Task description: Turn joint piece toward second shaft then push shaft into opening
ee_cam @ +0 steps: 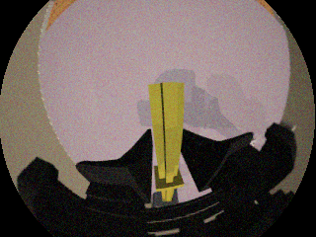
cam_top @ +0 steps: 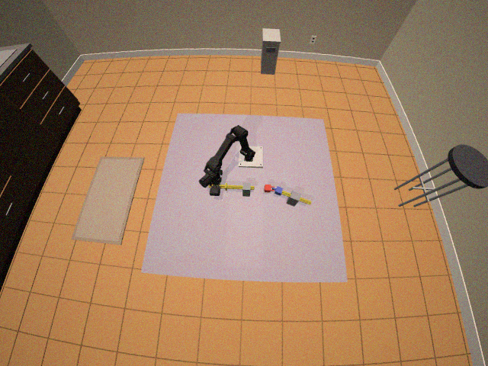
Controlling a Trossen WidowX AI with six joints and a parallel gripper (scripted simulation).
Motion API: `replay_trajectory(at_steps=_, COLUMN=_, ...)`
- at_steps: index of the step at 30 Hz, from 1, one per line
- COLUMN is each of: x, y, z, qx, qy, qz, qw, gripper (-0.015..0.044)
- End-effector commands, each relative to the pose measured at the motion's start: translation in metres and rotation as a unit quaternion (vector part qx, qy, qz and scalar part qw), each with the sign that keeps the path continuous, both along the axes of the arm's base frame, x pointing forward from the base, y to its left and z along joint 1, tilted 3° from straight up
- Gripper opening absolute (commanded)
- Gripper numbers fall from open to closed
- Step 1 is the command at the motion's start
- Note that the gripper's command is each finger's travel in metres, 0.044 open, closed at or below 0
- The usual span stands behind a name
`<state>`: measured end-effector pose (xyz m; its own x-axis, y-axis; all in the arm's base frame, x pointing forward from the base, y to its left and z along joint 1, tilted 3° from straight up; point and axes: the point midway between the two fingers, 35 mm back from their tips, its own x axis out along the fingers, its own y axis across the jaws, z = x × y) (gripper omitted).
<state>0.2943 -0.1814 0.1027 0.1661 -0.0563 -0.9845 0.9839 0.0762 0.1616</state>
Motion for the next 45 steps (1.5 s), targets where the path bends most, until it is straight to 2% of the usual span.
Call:
replay_trajectory(at_steps=1, x=-0.0006, y=0.0001, z=-0.0027, qx=0.001, qy=0.003, qz=-0.003, qw=1.000, gripper=0.0102)
replay_trajectory(at_steps=10, x=-0.0006, y=0.0001, z=-0.0027, qx=0.001, qy=0.003, qz=-0.003, qw=1.000, gripper=0.0102)
replay_trajectory(at_steps=12, x=-0.0006, y=0.0001, z=-0.0027, qx=0.001, qy=0.003, qz=-0.003, qw=1.000, gripper=0.0067)
replay_trajectory(at_steps=45, x=0.0005, y=-0.0055, z=-0.0039, qx=0.002, qy=-0.022, qz=-0.001, qw=1.000, gripper=0.0067)
